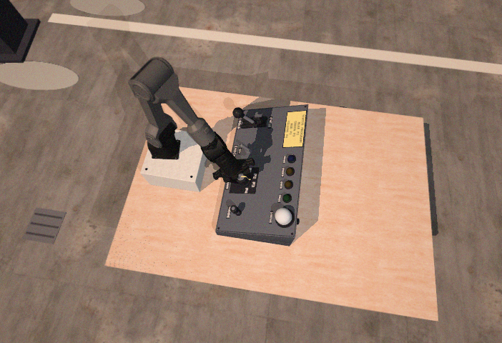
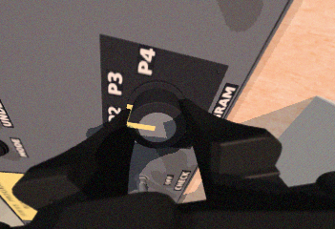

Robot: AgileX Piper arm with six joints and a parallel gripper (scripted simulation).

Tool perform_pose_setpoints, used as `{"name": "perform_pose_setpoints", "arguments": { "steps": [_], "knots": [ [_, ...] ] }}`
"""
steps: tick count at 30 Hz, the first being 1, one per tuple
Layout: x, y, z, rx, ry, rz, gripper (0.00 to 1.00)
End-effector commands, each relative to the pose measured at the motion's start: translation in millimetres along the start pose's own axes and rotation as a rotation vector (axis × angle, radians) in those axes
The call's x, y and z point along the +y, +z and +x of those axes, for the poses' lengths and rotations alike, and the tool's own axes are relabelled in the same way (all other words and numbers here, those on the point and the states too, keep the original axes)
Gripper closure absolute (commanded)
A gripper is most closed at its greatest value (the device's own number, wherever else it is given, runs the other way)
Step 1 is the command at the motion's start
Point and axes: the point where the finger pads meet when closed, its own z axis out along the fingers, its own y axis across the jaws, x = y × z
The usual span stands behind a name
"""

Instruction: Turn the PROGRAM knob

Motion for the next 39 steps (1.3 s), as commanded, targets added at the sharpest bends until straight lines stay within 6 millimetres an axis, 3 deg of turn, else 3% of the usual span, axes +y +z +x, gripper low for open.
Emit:
{"name": "perform_pose_setpoints", "arguments": {
  "steps": [1,15,39],
  "knots": [
    [0.0,0.1,0.1,0.0,0.022,0.0,1.0],
    [0.0,0.1,0.1,0.0,0.286,0.0,1.0],
    [0.0,0.1,0.1,0.0,0.438,0.0,1.0]
  ]
}}
